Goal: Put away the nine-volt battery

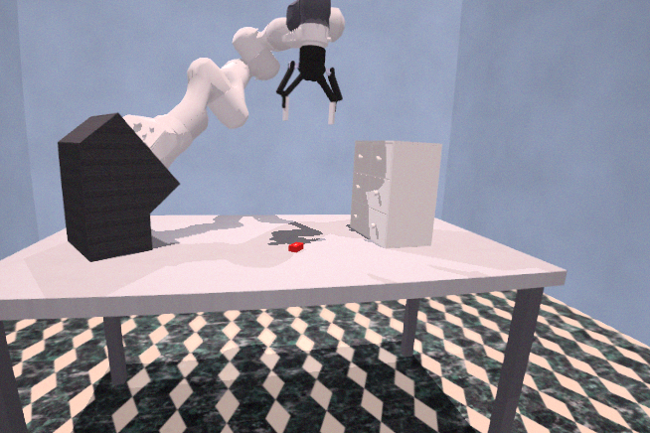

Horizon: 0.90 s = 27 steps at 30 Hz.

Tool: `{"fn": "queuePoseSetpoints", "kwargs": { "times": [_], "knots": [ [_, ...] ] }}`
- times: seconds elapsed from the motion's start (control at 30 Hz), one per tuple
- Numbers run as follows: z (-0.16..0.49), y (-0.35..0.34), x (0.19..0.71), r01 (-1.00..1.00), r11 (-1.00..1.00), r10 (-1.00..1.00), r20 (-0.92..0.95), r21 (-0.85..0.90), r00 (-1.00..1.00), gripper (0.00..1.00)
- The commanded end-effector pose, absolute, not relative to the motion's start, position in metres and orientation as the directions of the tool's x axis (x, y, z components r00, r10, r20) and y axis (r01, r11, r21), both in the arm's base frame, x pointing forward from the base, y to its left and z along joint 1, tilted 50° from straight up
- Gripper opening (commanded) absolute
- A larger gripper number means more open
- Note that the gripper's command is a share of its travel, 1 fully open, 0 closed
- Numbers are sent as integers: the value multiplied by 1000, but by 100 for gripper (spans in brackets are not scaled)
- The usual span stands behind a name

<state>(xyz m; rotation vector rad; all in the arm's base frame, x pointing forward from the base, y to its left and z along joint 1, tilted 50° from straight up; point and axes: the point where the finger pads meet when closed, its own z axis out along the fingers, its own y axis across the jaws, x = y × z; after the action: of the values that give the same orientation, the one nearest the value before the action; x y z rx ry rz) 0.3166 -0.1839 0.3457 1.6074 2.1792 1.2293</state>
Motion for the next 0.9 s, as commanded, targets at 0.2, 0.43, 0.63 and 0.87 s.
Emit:
{"fn": "queuePoseSetpoints", "kwargs": {
  "times": [0.2, 0.43, 0.63, 0.87],
  "knots": [
    [331, -177, 332, 546, 351, 792, 71, 761, -607, 100],
    [322, -169, 341, 447, 468, 728, -47, 762, -684, 100],
    [311, -161, 352, 309, 598, 627, -191, 740, -755, 100],
    [299, -151, 364, 147, 714, 490, -338, 684, -803, 100]
  ]
}}
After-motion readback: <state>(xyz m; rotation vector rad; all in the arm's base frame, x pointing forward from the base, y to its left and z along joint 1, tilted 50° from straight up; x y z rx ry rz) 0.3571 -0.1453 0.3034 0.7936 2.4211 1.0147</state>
